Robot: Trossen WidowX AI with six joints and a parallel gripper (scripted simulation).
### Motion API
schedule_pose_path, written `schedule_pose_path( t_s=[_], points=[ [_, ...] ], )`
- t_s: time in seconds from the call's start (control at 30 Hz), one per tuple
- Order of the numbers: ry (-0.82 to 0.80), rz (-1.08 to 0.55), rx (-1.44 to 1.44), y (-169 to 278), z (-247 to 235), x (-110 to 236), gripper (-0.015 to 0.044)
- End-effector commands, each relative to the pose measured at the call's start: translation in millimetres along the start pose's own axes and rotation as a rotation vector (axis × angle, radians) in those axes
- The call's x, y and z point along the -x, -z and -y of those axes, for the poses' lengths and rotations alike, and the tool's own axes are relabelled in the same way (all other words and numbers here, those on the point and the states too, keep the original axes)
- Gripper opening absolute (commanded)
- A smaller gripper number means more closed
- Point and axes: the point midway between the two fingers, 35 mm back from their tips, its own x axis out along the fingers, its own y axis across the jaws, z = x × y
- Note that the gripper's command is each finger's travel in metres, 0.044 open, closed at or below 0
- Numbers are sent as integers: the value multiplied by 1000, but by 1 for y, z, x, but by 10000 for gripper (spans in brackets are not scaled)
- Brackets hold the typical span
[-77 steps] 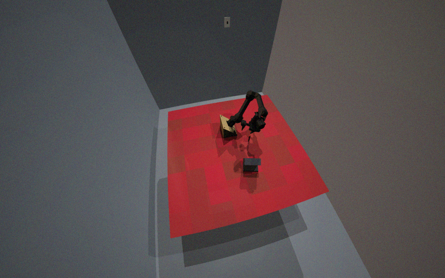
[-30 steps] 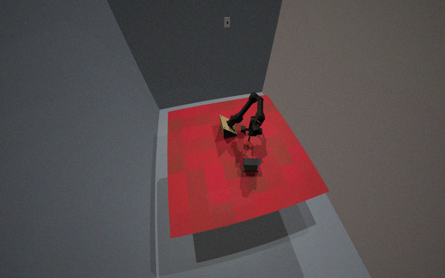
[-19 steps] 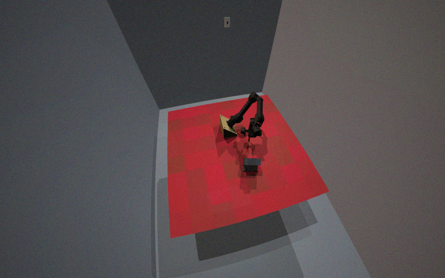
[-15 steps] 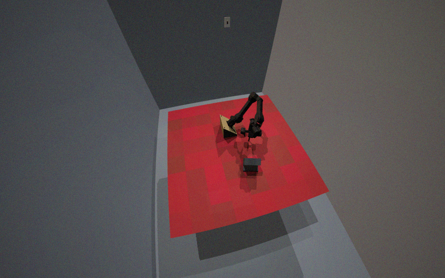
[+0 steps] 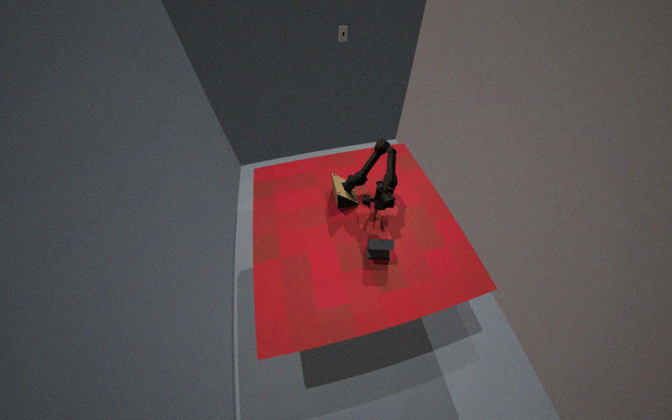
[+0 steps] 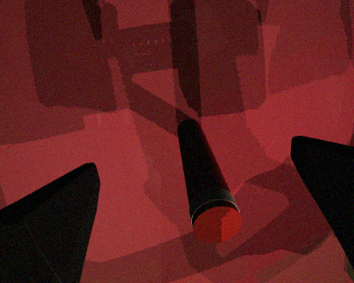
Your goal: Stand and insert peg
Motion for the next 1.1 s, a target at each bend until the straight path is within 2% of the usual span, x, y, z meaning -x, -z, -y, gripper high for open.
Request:
schedule_pose_path(
  t_s=[0.0, 0.43, 0.53, 0.73, 1.07],
  points=[
    [0, 0, 1, 0, 0, 0, 361],
    [0, 0, 1, 0, 0, 0, 20],
    [0, 0, 1, 0, 0, 0, 0],
    [1, 1, 1, -1, 0, 3, 0],
    [10, 3, -2, -4, 2, 33, 0]
  ],
)
